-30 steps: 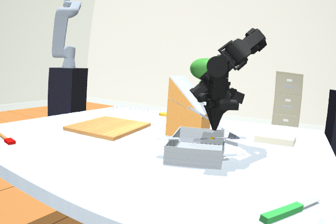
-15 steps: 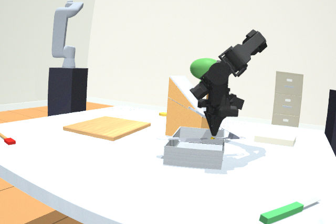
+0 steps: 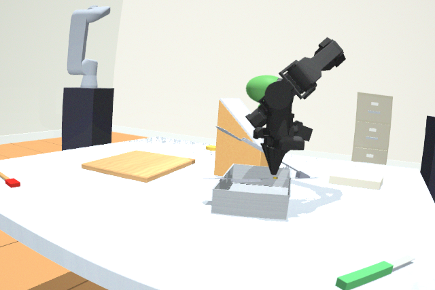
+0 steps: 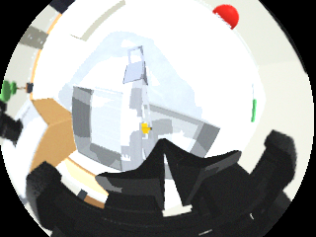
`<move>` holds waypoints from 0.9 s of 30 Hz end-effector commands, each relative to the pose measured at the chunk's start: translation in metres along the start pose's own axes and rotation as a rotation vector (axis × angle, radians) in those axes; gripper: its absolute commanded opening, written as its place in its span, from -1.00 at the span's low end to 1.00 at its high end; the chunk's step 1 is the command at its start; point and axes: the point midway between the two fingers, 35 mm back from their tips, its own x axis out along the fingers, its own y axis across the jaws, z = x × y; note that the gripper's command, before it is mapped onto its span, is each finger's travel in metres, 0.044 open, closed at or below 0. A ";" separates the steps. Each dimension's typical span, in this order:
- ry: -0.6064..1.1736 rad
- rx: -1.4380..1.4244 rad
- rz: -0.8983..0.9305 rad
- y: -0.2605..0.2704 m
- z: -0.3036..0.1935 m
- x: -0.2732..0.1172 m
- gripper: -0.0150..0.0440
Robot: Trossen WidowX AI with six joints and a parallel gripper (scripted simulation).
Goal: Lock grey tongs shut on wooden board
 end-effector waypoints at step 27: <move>-0.001 -0.001 0.002 0.049 0.000 0.000 -1.00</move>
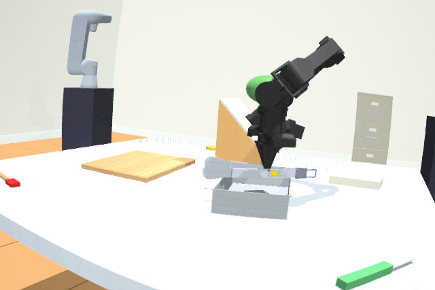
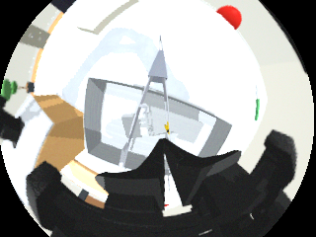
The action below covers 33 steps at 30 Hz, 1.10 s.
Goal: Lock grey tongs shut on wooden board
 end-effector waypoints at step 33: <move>-0.001 0.002 0.001 0.024 0.001 0.001 -1.00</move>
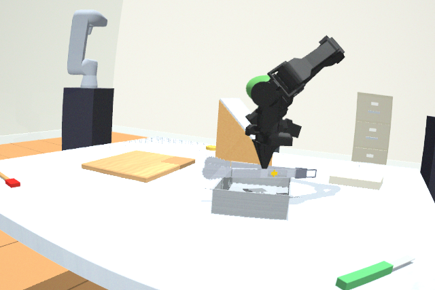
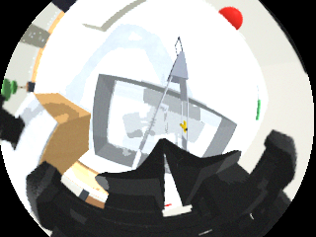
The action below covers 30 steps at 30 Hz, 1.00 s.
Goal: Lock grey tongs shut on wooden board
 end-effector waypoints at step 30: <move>0.005 0.002 -0.010 -0.001 -0.004 -0.085 1.00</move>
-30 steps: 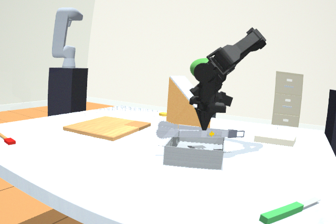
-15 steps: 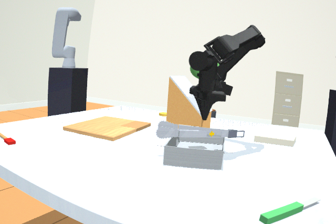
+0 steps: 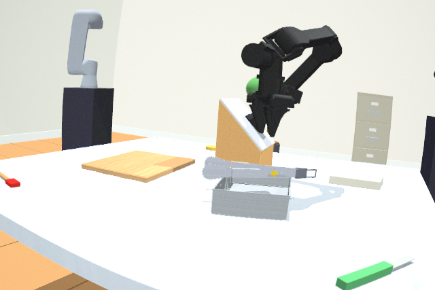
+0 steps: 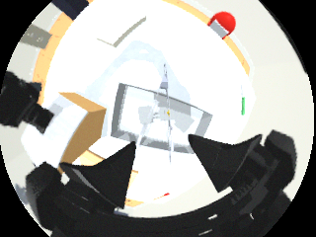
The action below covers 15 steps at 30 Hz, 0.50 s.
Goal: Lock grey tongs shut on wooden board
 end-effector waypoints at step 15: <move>-0.007 0.240 0.010 -0.004 0.005 0.032 1.00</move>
